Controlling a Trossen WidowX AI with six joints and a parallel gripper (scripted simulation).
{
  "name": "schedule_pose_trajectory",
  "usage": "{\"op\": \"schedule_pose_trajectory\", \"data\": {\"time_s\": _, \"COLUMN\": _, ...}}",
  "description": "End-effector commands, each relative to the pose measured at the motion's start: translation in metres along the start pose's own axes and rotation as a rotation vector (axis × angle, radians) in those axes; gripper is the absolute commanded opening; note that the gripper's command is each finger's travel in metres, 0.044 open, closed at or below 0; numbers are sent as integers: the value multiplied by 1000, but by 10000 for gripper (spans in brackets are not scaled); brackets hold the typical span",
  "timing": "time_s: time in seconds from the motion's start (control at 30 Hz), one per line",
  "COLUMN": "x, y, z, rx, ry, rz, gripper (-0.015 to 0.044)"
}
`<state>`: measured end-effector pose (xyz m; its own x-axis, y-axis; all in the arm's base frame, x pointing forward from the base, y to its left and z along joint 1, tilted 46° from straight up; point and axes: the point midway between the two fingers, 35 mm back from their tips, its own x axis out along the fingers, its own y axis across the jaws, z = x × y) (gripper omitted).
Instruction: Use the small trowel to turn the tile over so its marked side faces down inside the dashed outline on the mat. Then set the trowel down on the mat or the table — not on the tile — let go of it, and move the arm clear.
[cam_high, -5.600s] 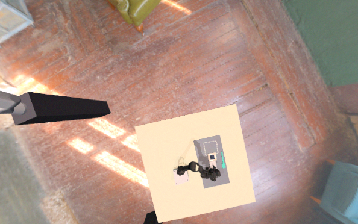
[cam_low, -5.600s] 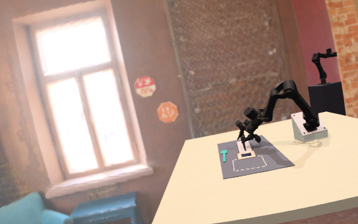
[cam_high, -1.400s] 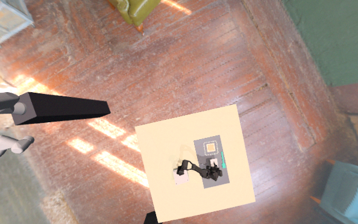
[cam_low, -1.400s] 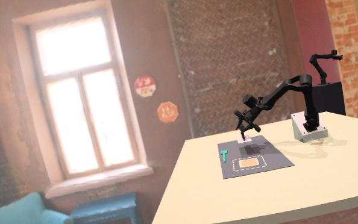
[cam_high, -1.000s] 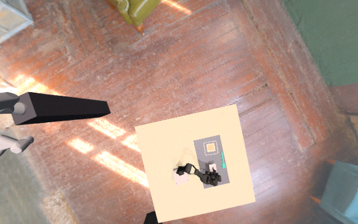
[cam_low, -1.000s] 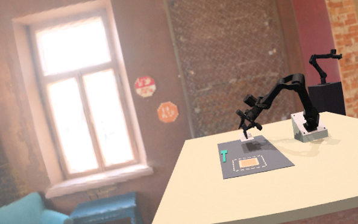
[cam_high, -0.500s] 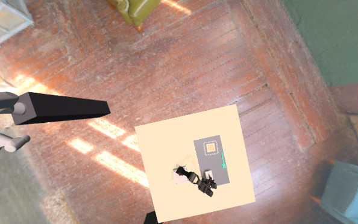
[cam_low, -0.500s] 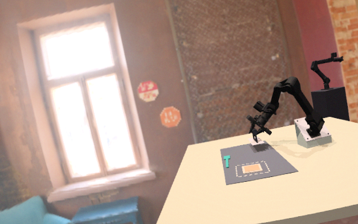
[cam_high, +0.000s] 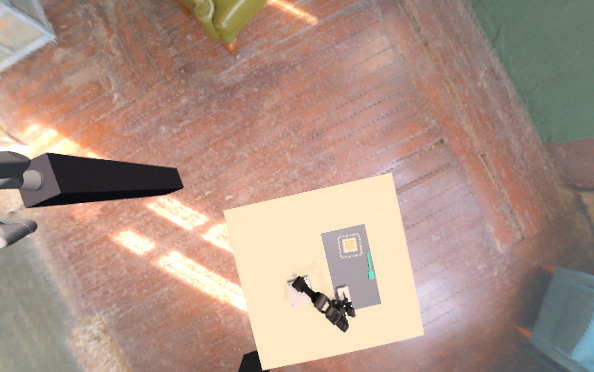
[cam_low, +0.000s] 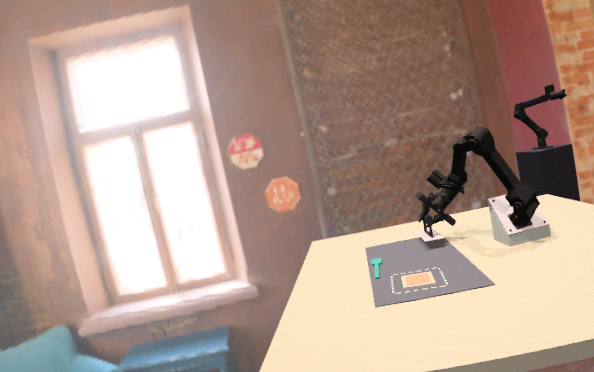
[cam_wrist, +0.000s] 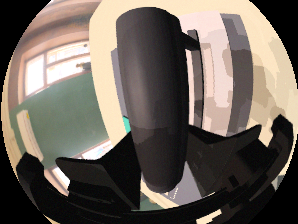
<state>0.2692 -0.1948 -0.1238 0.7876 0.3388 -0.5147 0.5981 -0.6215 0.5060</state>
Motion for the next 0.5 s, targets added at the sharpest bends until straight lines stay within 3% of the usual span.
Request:
{"op": "schedule_pose_trajectory", "data": {"time_s": 0.0, "x": 4, "y": -5, "z": 0, "rx": 3, "ry": 5, "rz": 1, "gripper": 0}}
{"op": "schedule_pose_trajectory", "data": {"time_s": 0.47, "x": 18, "y": -22, "z": 0, "rx": 3, "ry": 3, "rz": 0, "gripper": 0}}
